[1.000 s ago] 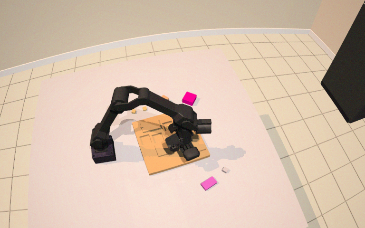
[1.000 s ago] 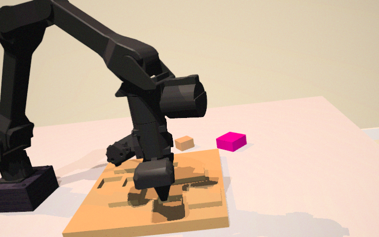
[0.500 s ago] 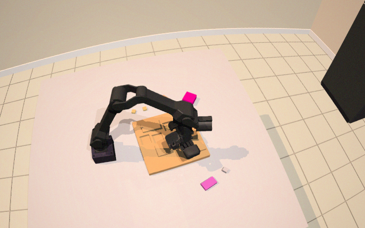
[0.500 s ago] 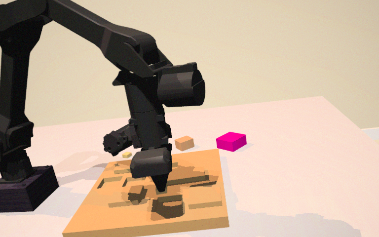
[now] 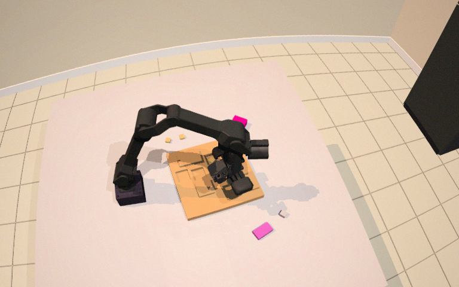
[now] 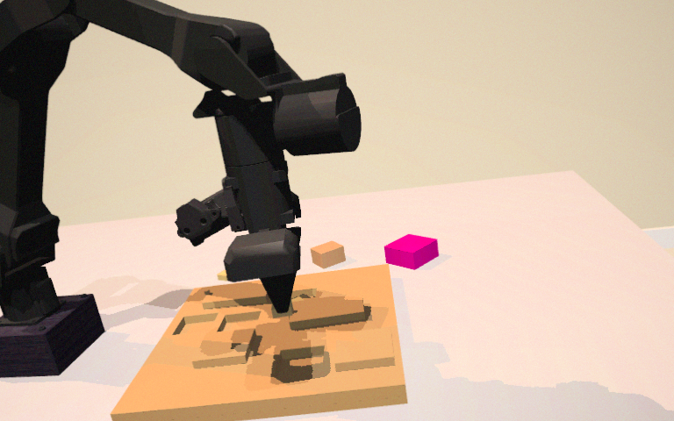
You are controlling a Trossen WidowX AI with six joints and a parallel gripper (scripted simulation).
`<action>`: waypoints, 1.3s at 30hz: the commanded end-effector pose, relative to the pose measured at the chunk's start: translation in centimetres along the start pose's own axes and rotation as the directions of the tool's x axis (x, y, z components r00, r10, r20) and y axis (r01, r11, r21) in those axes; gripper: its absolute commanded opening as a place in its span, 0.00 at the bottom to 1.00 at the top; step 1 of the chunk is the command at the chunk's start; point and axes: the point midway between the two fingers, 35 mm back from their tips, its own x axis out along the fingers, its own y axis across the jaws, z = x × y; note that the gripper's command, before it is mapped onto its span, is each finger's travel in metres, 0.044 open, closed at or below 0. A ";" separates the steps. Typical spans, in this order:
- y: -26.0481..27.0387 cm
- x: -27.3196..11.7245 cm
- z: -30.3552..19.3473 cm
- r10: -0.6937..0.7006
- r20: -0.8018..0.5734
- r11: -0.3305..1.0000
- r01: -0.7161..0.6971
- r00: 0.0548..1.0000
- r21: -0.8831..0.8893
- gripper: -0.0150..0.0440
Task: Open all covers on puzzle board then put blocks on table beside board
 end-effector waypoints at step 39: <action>10.2 -2.2 7.9 0.006 0.004 1.000 -0.006 1.000 -0.005 0.39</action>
